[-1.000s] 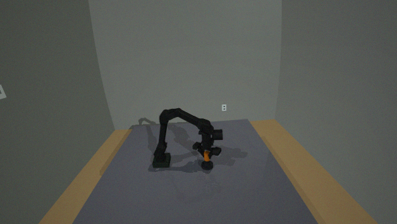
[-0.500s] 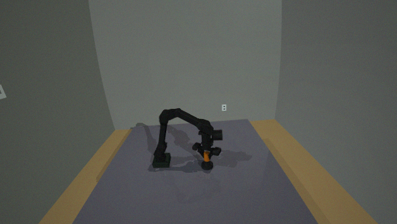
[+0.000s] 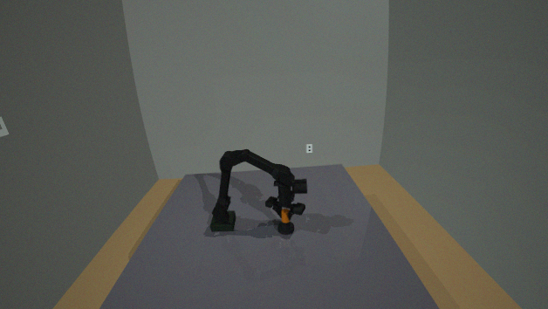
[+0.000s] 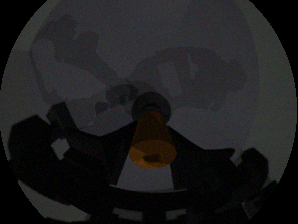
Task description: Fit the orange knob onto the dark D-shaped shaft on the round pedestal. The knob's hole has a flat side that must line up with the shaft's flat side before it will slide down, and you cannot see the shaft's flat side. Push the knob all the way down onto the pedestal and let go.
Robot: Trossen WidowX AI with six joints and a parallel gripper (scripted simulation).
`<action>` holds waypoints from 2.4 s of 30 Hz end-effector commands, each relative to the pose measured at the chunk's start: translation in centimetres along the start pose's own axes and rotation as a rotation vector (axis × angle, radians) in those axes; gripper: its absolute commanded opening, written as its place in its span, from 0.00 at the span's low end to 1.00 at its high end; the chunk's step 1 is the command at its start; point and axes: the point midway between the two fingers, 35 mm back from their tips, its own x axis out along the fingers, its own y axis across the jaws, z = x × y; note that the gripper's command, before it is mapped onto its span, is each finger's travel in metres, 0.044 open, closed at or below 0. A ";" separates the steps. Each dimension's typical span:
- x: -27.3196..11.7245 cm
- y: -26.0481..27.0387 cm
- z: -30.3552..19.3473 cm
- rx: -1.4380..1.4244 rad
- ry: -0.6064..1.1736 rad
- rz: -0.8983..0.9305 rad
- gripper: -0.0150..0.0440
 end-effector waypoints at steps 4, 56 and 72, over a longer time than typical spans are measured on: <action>-0.2 -0.1 0.0 -0.003 0.004 -0.002 0.25; -0.1 -0.3 0.1 -0.422 0.004 -0.001 0.25; 0.1 0.0 -0.1 -0.422 0.004 -0.001 0.25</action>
